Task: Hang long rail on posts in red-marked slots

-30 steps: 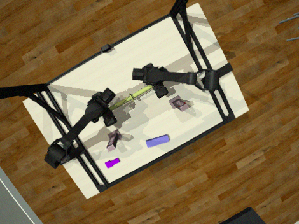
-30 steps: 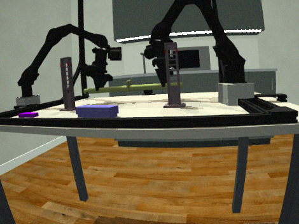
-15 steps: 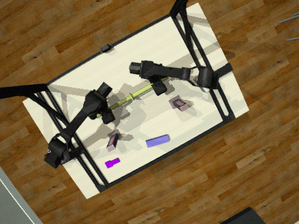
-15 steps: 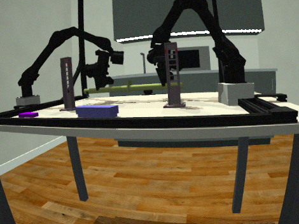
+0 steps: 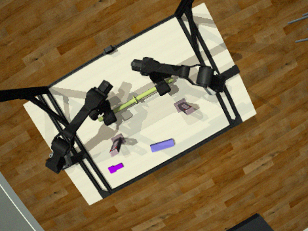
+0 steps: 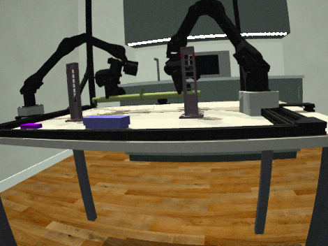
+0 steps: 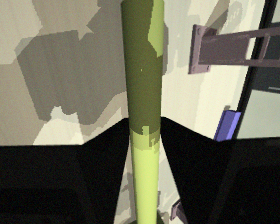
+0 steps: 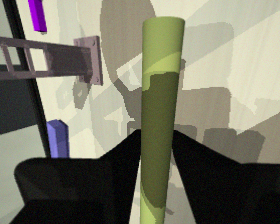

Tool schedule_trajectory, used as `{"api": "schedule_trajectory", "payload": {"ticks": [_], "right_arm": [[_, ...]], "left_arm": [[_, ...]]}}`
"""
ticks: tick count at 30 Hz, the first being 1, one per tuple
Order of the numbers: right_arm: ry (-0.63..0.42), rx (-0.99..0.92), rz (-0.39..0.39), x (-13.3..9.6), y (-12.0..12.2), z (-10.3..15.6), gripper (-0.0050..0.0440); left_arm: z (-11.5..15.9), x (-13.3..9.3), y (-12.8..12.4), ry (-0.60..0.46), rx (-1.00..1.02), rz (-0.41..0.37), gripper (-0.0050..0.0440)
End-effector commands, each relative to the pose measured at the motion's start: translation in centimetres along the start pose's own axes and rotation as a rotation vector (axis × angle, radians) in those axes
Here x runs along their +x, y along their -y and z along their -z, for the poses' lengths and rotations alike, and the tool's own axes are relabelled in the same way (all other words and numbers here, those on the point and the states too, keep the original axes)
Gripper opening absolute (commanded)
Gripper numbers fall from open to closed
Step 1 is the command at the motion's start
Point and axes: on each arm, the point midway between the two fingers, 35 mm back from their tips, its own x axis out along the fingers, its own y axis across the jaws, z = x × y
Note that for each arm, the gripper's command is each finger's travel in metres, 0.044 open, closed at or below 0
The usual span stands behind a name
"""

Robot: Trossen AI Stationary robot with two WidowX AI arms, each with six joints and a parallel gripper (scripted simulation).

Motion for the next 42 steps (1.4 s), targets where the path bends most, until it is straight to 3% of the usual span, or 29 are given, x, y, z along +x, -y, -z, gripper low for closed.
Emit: {"api": "schedule_trajectory", "payload": {"ticks": [1, 12, 24, 32, 34, 42], "right_arm": [[0.003, 0.000, -0.013, 0.0, 0.0, 0.0, 0.0000], [0.074, -0.049, 0.001, 0.0, 0.0, 0.1, 0.0000], [0.078, -0.052, 0.002, 0.0, -0.1, 0.1, 0.0000], [0.078, -0.052, 0.002, 0.0, -0.1, 0.1, 0.0000], [0.078, -0.052, 0.002, 0.0, -0.1, 0.1, 0.0000], [0.078, -0.052, 0.002, 0.1, 0.0, 0.1, 0.0000]], "left_arm": [[0.0, 0.0, 0.0, 0.000, 0.001, 0.018, 0.0000], [-0.1, 2.3, -1.5, -0.073, -0.050, -0.001, 0.0000], [0.0, 2.5, -1.7, -0.077, -0.054, -0.002, 0.0000], [0.0, 2.5, -1.7, -0.077, -0.054, -0.002, 0.0192], [0.0, 2.5, -1.7, -0.077, -0.054, -0.002, 0.0192], [0.0, 2.4, -1.6, -0.077, -0.054, -0.002, 0.0384]]}}
